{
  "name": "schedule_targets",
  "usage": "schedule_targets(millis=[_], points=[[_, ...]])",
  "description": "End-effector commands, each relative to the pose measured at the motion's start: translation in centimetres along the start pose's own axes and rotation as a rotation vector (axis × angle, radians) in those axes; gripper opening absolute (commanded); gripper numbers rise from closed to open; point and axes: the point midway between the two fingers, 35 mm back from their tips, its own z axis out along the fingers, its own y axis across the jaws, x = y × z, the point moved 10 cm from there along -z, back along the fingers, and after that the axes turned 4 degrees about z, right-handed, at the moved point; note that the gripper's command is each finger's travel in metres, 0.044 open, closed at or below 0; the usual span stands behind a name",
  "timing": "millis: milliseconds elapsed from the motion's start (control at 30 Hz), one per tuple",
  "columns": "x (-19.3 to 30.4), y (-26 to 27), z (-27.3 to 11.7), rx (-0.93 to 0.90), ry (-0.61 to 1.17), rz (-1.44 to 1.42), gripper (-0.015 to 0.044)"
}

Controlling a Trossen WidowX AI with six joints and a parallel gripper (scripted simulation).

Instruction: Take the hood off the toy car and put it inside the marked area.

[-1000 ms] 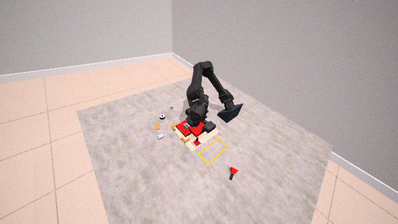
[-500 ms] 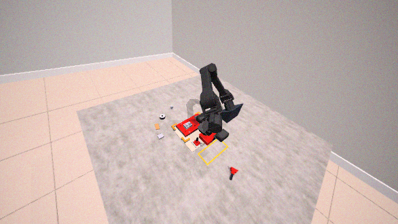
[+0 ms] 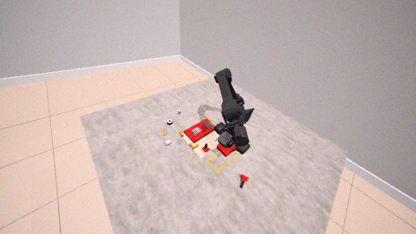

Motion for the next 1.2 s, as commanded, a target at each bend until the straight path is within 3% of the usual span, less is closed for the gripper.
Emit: schedule_targets(millis=[0,1167], points=[[0.0,0.2,0.2,-0.003,0.002,0.01,0.0],[-0.2,0.3,2.6,-0.003,0.001,0.01,0.0]])
